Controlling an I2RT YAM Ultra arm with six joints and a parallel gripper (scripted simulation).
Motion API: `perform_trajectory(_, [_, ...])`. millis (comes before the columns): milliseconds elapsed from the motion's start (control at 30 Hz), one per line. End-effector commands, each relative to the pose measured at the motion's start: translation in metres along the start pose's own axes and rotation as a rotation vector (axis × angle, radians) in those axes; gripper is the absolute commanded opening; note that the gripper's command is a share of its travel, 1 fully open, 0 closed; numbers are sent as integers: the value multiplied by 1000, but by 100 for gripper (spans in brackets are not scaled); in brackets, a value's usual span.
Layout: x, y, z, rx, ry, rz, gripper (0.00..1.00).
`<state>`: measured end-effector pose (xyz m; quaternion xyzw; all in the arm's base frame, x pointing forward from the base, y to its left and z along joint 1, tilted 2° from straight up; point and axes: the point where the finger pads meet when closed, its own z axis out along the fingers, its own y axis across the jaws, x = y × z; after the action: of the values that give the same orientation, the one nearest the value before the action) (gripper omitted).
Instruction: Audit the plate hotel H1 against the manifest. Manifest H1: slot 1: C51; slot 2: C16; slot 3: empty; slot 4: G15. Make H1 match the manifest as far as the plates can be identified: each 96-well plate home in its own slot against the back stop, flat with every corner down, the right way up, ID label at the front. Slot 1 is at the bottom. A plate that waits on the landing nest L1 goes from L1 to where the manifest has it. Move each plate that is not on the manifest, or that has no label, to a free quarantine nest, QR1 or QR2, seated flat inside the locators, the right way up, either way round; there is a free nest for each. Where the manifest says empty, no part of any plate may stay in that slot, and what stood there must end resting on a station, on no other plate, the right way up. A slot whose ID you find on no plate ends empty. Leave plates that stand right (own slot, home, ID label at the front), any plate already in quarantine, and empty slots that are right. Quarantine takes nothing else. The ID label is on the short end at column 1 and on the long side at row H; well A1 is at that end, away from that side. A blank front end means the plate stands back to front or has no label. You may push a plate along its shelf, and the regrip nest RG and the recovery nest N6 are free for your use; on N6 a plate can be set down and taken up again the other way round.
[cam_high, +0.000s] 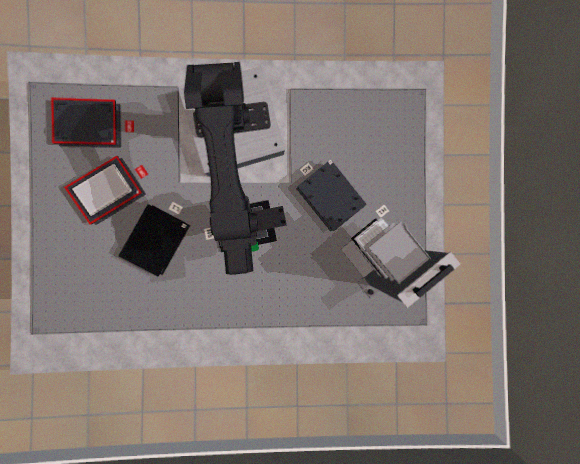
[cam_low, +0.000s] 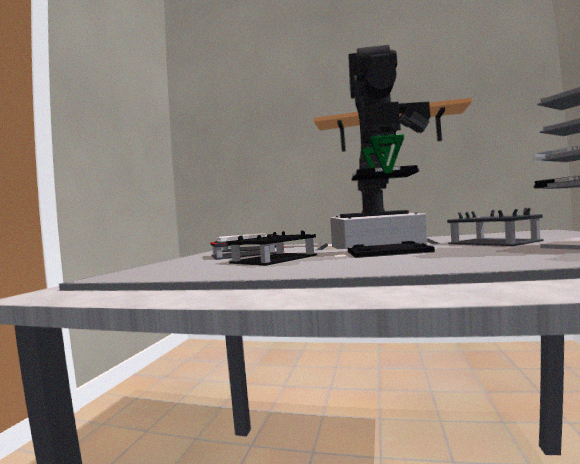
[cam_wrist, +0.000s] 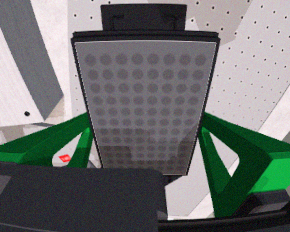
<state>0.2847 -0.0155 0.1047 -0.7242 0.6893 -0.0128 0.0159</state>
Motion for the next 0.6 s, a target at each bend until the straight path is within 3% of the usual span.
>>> perform_trajectory(0, [0,2,-17,12,1,0,86])
perform_trajectory(567, [0,2,-57,12,1,0,86])
